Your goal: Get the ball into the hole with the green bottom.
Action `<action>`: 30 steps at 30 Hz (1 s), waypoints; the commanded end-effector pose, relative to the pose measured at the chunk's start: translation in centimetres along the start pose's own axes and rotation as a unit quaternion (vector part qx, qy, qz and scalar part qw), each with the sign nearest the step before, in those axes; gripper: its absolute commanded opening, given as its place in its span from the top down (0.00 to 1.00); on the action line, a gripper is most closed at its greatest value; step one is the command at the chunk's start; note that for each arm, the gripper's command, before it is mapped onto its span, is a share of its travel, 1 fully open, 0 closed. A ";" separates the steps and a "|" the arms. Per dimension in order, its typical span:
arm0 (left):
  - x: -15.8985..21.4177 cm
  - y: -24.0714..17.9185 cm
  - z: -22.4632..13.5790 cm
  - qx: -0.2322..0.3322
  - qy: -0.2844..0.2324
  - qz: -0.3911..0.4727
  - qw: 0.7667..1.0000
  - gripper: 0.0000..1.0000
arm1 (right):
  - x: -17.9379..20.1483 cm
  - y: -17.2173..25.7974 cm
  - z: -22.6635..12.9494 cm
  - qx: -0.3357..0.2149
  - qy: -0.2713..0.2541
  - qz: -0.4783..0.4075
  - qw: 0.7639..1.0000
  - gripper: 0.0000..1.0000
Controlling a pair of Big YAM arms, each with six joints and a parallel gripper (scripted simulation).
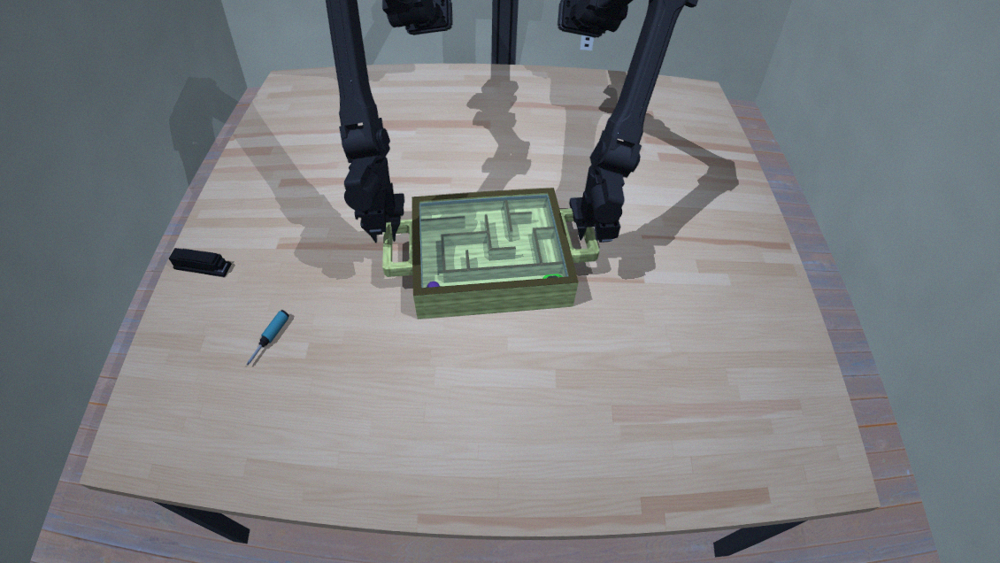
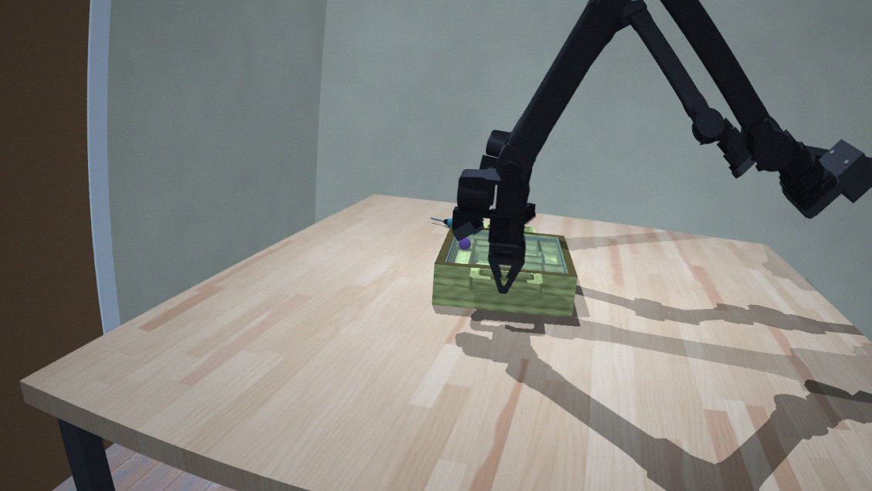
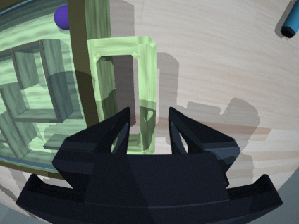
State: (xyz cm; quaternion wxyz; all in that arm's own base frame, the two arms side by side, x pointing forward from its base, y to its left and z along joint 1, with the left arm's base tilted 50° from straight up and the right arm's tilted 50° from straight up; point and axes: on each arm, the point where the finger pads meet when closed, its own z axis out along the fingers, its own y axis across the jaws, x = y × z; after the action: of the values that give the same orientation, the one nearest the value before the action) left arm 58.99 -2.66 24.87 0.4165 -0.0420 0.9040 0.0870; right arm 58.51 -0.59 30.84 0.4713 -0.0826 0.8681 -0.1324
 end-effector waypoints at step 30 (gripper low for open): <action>-1.8 -0.7 -2.4 0.009 -0.026 -0.007 1.000 0.59 | -4.3 -0.2 0.9 0.002 -0.045 0.003 0.999 0.59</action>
State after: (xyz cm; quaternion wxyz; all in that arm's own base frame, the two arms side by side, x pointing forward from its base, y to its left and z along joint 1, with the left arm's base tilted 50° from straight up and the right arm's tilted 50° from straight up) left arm 58.98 -2.66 24.86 0.4164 -0.0420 0.9040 0.0870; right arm 61.53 -1.01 28.83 0.4680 -0.0883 0.8687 -0.1360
